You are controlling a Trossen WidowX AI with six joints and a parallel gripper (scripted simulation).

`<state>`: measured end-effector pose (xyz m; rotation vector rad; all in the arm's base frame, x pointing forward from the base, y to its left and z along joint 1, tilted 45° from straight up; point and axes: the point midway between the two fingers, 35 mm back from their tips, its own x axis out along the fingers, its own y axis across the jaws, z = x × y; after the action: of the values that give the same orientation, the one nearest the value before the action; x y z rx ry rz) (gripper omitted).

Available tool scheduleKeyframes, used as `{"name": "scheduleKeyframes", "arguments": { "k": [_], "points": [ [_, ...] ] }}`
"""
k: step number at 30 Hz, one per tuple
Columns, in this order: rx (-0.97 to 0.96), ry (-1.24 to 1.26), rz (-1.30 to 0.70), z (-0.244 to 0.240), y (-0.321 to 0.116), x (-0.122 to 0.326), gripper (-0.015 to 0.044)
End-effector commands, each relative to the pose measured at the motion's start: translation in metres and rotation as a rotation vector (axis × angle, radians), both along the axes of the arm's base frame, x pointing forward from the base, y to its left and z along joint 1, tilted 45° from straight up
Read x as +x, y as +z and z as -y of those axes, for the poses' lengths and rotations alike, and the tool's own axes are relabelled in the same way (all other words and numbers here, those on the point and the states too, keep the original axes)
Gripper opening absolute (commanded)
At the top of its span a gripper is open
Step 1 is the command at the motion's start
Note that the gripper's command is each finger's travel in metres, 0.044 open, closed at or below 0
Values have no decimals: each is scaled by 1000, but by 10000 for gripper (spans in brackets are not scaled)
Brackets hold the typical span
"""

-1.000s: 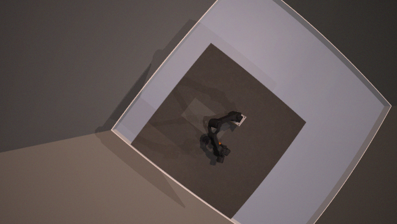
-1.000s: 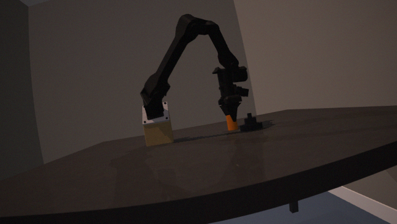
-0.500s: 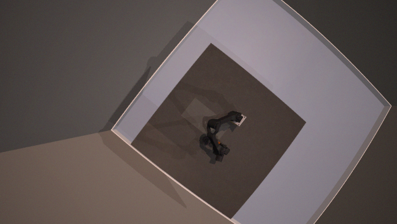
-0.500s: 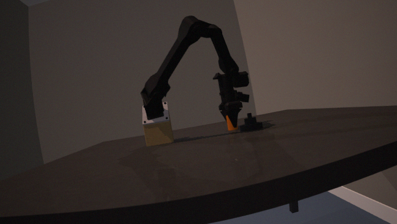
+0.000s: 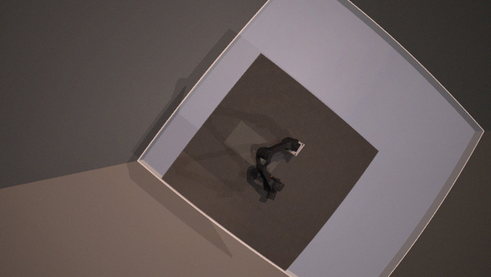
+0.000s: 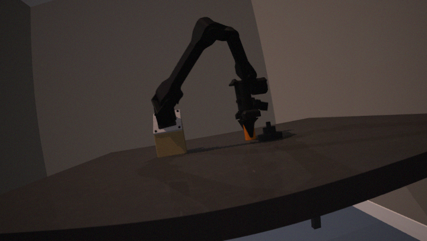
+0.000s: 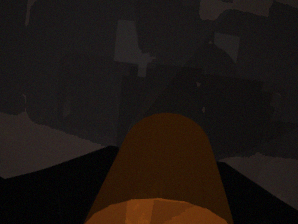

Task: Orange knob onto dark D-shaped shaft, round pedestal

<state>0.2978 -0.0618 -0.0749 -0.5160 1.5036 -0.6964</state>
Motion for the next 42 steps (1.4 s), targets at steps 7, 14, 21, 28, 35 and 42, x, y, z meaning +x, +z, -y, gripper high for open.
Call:
{"name": "scheduleKeyframes", "arguments": {
  "k": [7,14,21,28,35,42],
  "points": [
    [4,6,0,-19,15,7,0],
    [11,7,0,-57,48,14,0],
    [7,5,-2,-95,87,11,0],
    [5,5,-2,-101,96,10,0],
    [12,7,-2,-84,102,19,0],
    [16,8,-1,-65,108,26,0]
  ]
}}
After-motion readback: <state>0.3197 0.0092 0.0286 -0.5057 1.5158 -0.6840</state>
